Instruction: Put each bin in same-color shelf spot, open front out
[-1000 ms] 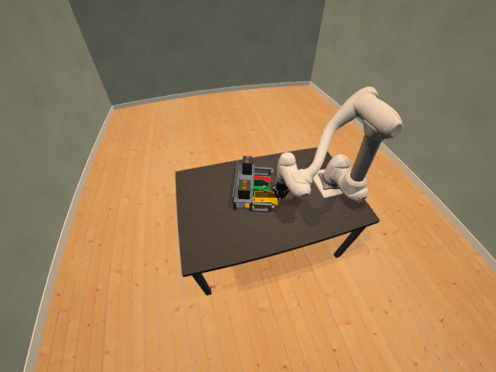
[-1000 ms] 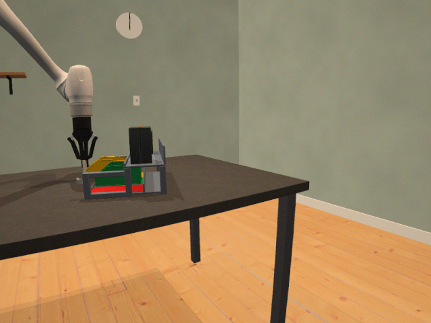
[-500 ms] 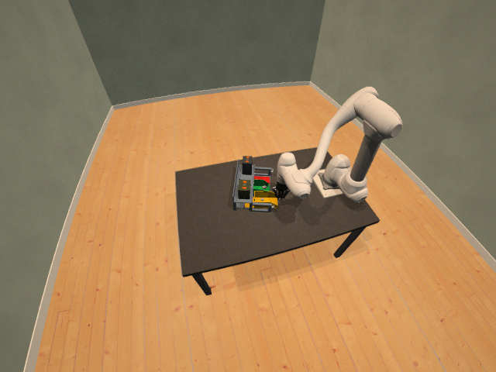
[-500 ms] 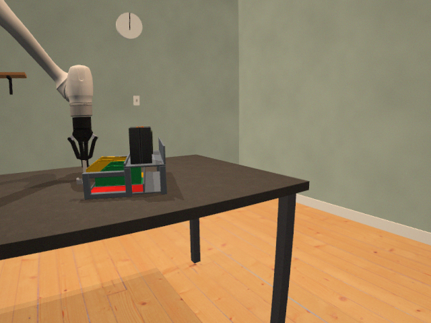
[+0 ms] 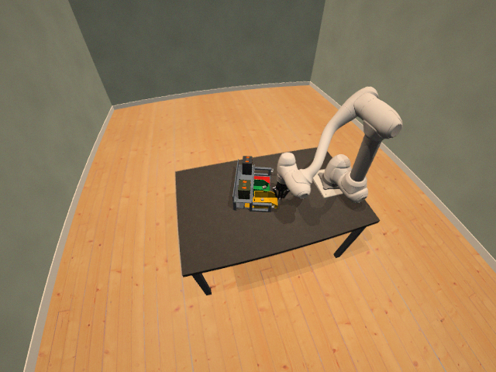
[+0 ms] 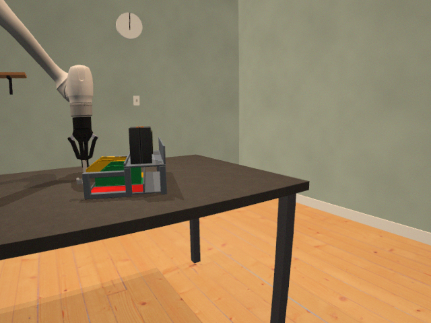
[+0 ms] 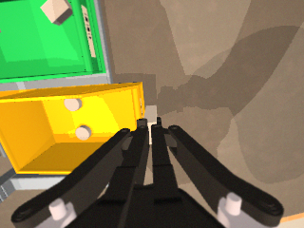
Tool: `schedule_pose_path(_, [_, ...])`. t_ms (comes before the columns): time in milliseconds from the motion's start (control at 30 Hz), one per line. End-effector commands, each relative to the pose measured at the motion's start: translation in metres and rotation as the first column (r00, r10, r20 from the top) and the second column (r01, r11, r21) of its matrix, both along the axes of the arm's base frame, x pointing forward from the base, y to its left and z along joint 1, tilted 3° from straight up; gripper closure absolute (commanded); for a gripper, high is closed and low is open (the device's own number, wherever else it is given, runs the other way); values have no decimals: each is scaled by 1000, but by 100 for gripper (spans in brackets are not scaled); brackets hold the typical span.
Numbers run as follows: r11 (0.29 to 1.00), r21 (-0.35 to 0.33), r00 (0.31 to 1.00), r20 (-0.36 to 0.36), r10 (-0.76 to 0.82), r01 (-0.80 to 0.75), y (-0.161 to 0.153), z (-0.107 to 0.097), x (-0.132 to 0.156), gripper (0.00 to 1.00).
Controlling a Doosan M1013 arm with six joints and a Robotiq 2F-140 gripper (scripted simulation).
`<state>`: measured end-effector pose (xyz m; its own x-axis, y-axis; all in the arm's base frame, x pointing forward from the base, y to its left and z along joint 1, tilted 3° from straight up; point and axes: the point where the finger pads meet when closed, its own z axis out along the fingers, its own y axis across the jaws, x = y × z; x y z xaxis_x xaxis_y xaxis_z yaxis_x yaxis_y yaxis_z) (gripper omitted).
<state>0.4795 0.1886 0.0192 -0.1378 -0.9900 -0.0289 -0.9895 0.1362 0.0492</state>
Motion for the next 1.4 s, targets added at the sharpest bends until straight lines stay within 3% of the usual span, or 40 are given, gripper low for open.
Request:
schedule_pose_path(0, [1000,0,1000,0,0,0,0,0,0,90])
schedule_pose_path(1367, [1000,0,1000,0,0,0,-2,-1,12,90])
